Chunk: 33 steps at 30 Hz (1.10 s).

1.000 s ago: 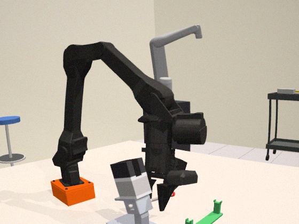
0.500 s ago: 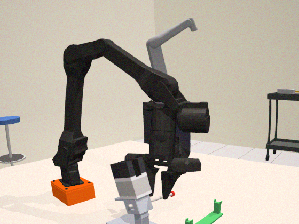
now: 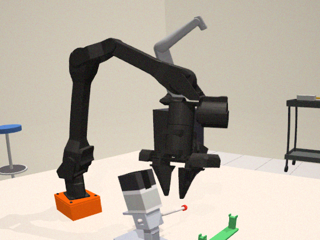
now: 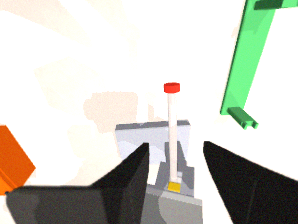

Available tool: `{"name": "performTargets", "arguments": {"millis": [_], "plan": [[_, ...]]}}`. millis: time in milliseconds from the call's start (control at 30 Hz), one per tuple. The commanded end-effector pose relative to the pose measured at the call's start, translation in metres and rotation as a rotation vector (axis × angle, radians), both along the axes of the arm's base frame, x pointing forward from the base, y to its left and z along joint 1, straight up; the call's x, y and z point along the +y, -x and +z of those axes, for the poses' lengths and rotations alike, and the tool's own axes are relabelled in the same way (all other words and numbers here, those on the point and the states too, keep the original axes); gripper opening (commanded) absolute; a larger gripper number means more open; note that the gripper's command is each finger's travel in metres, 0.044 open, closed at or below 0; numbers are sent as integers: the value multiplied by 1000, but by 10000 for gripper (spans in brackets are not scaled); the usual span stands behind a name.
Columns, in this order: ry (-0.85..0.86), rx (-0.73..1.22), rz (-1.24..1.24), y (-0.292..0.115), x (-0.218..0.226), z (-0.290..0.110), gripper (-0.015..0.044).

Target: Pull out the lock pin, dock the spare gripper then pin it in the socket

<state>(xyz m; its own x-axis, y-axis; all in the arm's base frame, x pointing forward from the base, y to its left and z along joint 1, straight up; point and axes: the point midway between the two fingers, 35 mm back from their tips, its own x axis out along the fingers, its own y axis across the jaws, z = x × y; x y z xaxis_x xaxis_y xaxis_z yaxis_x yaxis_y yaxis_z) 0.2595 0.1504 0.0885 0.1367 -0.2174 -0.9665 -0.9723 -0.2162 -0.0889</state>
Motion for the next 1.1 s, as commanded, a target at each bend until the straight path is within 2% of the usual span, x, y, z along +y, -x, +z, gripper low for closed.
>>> {"name": "performTargets", "arguments": {"millis": [0, 333, 633, 1067], "plan": [[-1, -1, 0, 1, 6, 8, 200], [6, 6, 3, 7, 20, 28, 200], [8, 7, 3, 6, 15, 22, 436], [8, 7, 3, 6, 15, 22, 440]]}}
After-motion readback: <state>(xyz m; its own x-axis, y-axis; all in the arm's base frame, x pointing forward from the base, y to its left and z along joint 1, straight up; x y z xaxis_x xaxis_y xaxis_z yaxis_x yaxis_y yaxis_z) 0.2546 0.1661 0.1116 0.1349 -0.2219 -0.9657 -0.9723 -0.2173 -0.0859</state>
